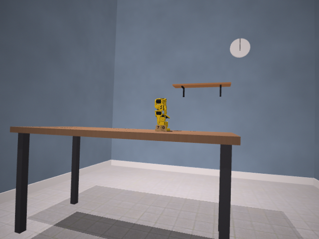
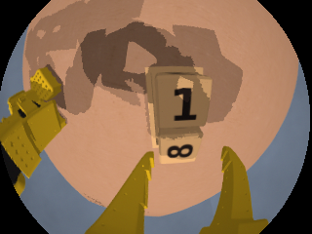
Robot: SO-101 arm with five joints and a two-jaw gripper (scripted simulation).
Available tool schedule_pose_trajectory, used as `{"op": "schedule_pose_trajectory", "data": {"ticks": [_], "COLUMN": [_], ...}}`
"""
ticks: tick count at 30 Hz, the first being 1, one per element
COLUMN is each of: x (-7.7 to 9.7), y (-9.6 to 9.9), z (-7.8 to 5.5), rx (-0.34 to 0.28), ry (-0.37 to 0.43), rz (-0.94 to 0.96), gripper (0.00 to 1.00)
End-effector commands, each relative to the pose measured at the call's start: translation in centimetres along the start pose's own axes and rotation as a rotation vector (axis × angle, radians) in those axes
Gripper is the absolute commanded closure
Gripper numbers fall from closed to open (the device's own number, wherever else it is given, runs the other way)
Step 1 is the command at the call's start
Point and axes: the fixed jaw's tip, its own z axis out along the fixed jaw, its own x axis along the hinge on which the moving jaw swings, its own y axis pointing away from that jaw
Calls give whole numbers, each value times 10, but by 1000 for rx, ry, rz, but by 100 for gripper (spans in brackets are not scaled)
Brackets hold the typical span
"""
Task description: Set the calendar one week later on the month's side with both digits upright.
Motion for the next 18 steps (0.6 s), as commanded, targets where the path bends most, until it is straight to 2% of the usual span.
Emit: {"op": "schedule_pose_trajectory", "data": {"ticks": [1, 8, 18], "x": [3, 2, 2], "y": [-6, -2, -2], "z": [-22, -39, -41], "rx": [54, 54, 54], "ry": [12, 12, 12], "rz": [-1, -1, -1], "gripper": [64, 64, 64]}}
